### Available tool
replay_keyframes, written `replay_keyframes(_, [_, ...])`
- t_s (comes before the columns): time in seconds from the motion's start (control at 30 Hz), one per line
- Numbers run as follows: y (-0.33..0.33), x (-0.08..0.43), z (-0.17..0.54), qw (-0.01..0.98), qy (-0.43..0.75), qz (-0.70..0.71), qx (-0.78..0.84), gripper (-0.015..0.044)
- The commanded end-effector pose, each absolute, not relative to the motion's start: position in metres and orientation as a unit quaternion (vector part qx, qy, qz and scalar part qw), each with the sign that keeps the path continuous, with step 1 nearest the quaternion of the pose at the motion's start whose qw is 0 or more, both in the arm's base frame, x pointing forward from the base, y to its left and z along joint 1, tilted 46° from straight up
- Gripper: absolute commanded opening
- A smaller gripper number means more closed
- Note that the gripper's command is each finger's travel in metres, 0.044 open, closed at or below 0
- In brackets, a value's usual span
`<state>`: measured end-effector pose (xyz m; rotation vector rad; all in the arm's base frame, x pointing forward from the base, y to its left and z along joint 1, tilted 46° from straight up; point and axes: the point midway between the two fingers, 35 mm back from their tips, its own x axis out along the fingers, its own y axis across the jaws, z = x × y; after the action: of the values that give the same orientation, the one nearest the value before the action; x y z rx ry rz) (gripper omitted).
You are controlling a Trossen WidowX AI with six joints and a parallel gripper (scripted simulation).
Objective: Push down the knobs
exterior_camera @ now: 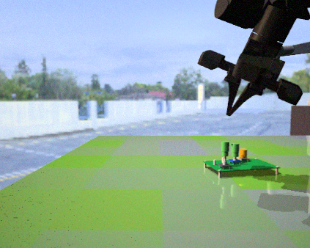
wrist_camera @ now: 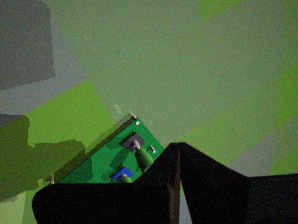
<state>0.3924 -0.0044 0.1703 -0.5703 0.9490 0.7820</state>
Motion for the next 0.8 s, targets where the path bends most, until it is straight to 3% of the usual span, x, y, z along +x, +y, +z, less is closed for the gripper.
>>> replay_keyframes(0.0, [-0.020, 0.383, 0.138, 0.766, 0.472, 0.384, -0.209, 0.0000])
replay_keyframes(0.6, [-0.075, 0.333, 0.048, 0.735, 0.522, 0.428, 0.060, 0.0000])
replay_keyframes(0.77, [-0.077, 0.331, 0.046, 0.734, 0.522, 0.429, 0.070, 0.0000])
